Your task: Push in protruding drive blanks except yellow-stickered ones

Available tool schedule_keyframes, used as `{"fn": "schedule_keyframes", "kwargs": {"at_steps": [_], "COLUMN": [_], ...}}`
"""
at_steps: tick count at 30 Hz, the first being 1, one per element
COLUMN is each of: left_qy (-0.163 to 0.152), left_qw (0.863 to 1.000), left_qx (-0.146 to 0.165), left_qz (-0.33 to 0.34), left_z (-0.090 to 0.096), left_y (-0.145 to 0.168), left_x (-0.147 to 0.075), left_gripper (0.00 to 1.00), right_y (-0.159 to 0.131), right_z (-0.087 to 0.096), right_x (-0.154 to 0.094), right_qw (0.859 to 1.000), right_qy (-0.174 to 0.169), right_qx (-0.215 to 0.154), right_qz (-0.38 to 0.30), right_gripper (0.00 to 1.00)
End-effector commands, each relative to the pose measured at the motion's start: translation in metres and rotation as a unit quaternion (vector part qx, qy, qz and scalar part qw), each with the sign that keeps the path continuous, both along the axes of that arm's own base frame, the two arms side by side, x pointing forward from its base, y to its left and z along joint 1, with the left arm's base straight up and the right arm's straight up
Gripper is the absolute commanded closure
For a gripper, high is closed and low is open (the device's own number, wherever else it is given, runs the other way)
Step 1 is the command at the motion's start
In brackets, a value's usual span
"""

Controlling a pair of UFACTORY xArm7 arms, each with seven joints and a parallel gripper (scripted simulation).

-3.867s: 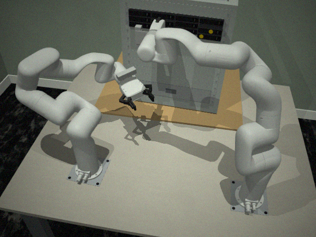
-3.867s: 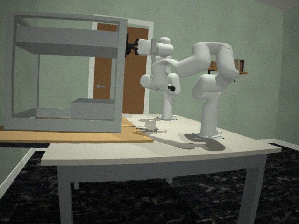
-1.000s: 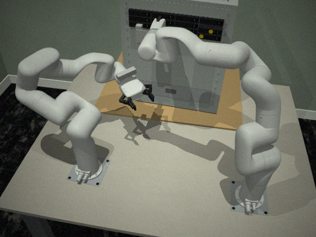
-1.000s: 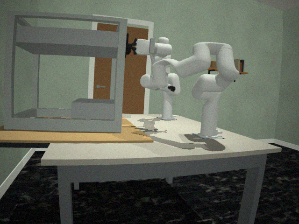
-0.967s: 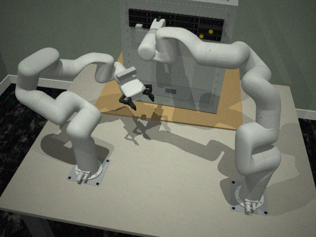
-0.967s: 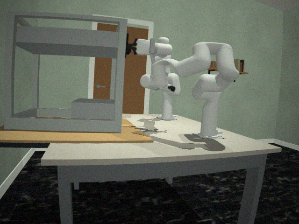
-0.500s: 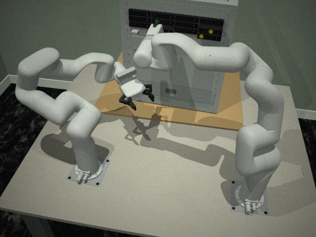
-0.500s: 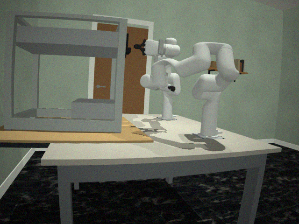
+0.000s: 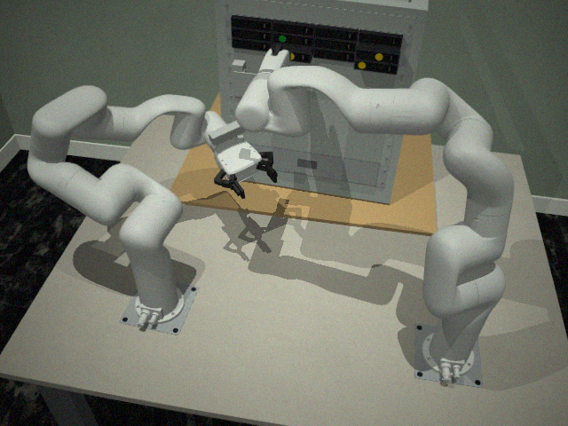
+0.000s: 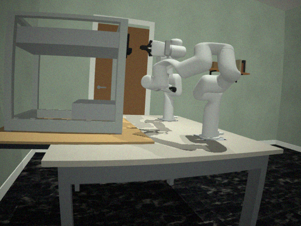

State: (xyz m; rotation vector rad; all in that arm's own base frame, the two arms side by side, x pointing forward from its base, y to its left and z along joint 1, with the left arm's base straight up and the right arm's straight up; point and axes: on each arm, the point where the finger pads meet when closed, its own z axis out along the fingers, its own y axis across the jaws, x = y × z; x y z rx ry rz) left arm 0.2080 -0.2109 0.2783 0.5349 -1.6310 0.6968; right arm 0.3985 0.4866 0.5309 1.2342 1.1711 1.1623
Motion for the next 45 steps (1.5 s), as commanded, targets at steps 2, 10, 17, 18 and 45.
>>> {"fn": "schedule_keyframes", "kwargs": {"at_steps": [2, 10, 17, 18, 45], "left_qy": [-0.001, -0.001, -0.001, -0.001, -0.001], "left_qw": [1.0, 1.0, 1.0, 1.0, 1.0], "left_qx": [0.0, 0.0, 0.0, 0.0, 0.0], "left_qz": [0.0, 0.0, 0.0, 0.0, 0.0], "left_z": [0.0007, 0.0007, 0.0007, 0.0007, 0.0007], "left_y": [-0.0001, -0.0001, -0.0001, -0.0001, -0.0001], "left_x": [0.0002, 0.0002, 0.0002, 0.0002, 0.0002], "left_gripper": [0.0, 0.0, 0.0, 0.0, 0.0], "right_y": [0.0, 0.0, 0.0, 0.0, 0.0], "right_z": [0.0029, 0.0029, 0.0029, 0.0029, 0.0029], "right_x": [-0.0011, -0.0011, -0.0011, -0.0011, -0.0011], "right_qw": [1.0, 1.0, 1.0, 1.0, 1.0], "right_qy": [-0.001, -0.001, -0.001, -0.001, -0.001], "right_qx": [0.002, 0.002, 0.002, 0.002, 0.002], "right_qz": [0.0, 0.0, 0.0, 0.0, 0.0], "right_gripper": [1.0, 1.0, 1.0, 1.0, 0.0]}}
